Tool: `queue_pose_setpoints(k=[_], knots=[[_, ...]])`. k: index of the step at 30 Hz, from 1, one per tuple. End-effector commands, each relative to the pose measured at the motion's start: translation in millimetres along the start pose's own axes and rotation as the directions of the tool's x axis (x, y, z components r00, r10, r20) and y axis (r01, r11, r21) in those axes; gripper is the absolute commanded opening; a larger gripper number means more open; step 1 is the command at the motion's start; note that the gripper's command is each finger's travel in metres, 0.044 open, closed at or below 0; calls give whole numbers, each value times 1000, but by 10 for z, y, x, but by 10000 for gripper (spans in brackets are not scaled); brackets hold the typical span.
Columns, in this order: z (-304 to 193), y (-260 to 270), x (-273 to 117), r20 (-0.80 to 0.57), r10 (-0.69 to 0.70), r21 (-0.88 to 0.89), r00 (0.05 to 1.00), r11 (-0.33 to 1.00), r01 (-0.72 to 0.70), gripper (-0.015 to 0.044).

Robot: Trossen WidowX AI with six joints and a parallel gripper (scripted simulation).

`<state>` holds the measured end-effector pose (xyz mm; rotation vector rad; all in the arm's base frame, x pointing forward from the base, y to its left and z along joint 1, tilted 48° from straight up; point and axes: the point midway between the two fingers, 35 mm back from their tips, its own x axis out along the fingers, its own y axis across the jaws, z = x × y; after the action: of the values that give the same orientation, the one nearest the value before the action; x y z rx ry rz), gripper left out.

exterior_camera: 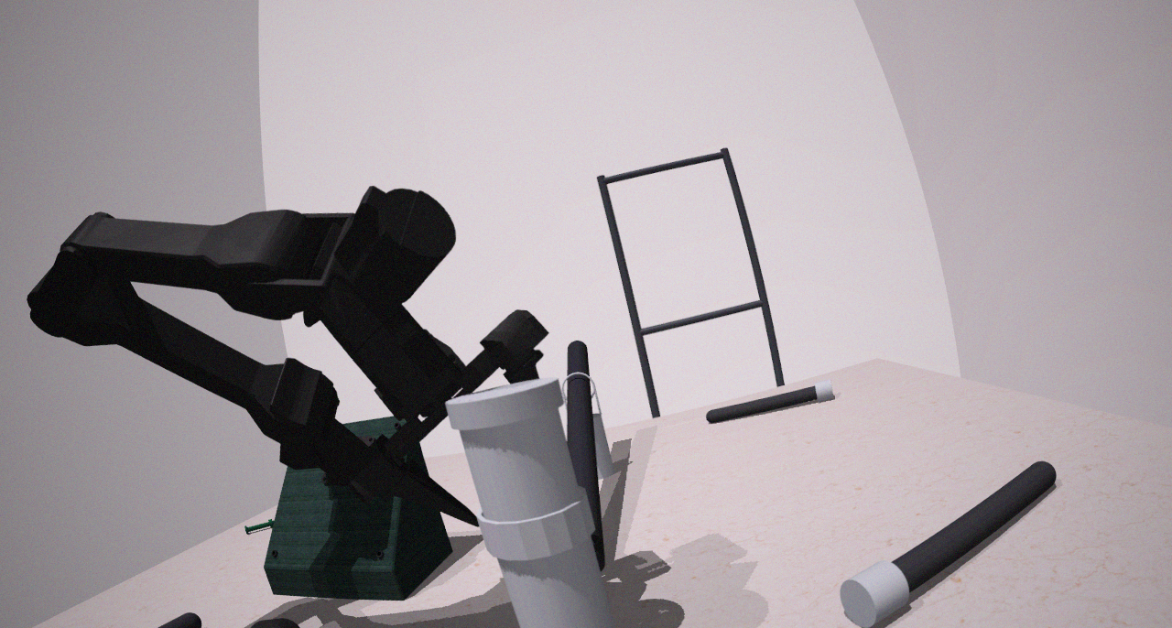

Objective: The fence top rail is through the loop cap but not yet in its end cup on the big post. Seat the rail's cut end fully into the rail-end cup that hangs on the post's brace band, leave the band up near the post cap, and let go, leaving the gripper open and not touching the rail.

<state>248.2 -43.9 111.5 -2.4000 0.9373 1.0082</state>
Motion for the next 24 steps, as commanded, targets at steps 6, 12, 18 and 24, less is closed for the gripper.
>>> queue_pose_setpoints(k=[6, 12, 18, 24], knots=[[15, 4, 149, 5, -3, -7, 1000, 1000, 3, 440], [15, 17, 243, 3, -3, -8, 1000, 1000, 3, 440], [16, 33, 324, 1, -3, -8, 1000, 1000, 3, 440], [16, 34, 327, 1, -3, -8, 1000, 1000, 3, 282]])
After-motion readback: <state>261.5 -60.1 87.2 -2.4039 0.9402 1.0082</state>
